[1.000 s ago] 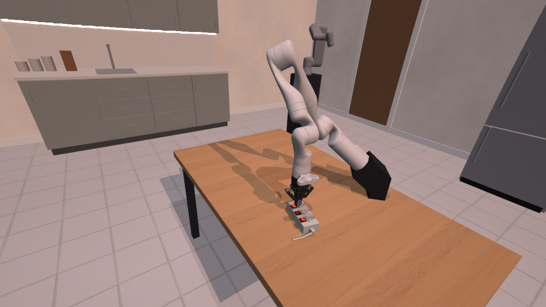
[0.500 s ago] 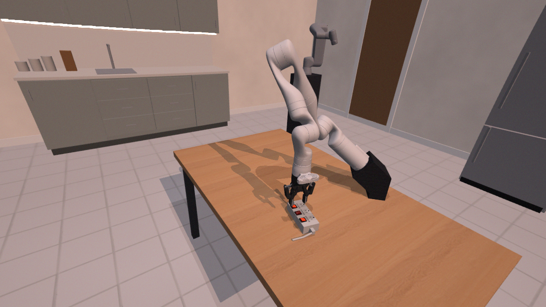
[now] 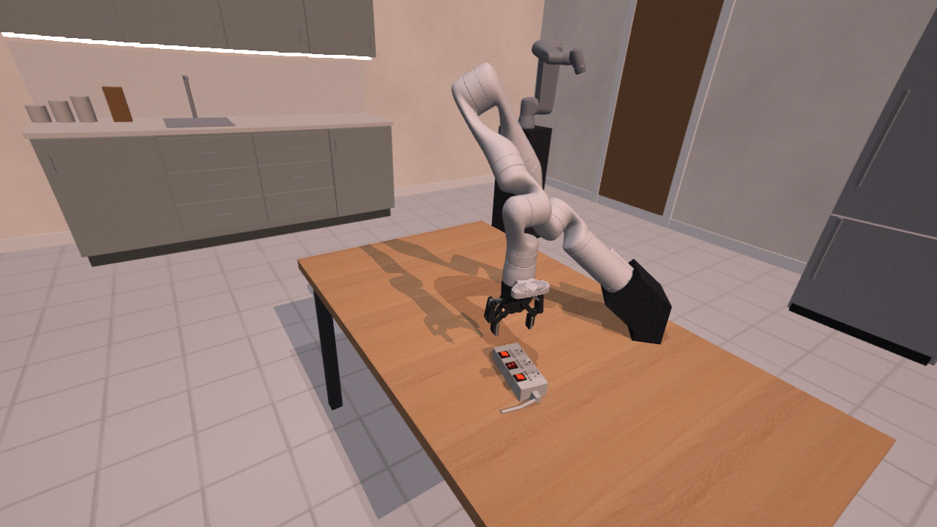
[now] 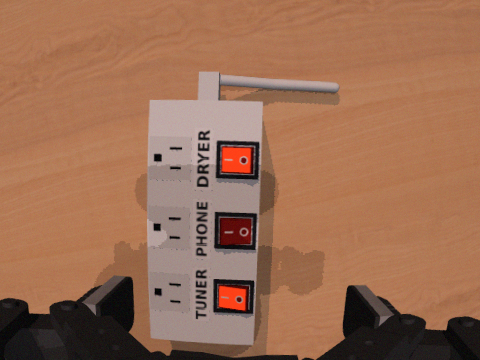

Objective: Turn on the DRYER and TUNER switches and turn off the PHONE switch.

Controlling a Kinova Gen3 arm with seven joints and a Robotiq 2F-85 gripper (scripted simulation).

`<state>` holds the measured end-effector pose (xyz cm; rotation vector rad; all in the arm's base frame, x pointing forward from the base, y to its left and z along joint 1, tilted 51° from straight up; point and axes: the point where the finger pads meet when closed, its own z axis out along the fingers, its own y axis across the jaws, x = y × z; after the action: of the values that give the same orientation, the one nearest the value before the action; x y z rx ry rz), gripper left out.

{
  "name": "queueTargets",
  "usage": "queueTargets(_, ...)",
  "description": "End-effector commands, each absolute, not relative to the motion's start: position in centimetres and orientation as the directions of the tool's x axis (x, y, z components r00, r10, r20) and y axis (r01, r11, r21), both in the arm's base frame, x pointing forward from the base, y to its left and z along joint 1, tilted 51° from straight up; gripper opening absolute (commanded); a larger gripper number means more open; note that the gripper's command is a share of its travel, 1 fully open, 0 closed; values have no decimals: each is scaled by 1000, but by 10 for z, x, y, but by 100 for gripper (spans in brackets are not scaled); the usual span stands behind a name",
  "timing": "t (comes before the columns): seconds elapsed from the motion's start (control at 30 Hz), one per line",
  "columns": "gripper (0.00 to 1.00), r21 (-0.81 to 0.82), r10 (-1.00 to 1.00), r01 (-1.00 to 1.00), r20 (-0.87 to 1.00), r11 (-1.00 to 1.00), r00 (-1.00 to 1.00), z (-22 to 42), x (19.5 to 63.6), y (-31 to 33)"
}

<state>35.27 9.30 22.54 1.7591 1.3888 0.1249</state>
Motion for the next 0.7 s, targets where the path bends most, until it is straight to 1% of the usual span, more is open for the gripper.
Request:
queueTargets(0.0,100,670,849,743,-394,2,352,232,348,108)
queueTargets(0.33,100,670,849,743,-394,2,352,249,333,123)
queueTargets(0.67,100,670,849,743,-394,2,352,253,330,125)
